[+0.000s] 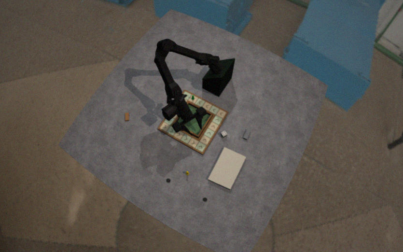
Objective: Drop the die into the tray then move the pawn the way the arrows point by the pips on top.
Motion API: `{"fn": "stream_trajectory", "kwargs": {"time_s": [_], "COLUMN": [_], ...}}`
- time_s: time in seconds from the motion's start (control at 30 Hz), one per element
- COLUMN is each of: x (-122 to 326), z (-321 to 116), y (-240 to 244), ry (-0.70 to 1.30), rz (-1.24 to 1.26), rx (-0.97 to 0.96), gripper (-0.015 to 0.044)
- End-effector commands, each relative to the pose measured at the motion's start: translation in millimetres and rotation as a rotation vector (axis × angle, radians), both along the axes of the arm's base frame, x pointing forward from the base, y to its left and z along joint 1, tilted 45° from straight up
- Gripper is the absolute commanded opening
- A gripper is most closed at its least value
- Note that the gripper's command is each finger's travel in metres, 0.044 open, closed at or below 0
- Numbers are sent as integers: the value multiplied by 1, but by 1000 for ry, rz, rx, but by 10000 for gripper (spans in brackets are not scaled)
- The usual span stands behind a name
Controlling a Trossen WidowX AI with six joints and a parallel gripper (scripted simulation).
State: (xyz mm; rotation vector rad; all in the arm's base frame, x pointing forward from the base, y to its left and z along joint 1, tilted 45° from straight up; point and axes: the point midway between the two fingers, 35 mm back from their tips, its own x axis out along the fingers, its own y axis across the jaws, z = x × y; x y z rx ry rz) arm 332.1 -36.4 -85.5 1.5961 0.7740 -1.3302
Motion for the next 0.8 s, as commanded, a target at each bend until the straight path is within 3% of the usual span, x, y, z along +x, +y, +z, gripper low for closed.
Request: {"fn": "stream_trajectory", "kwargs": {"time_s": [0.0,0.4,0.77], "x": [-13,-66,-68], "z": [-30,-81,-94], "y": [41,128,118], "ry": [201,781,790], "rz": [319,1293,1308], "rx": [-130,-721,-732], "gripper": [275,275,275]}}
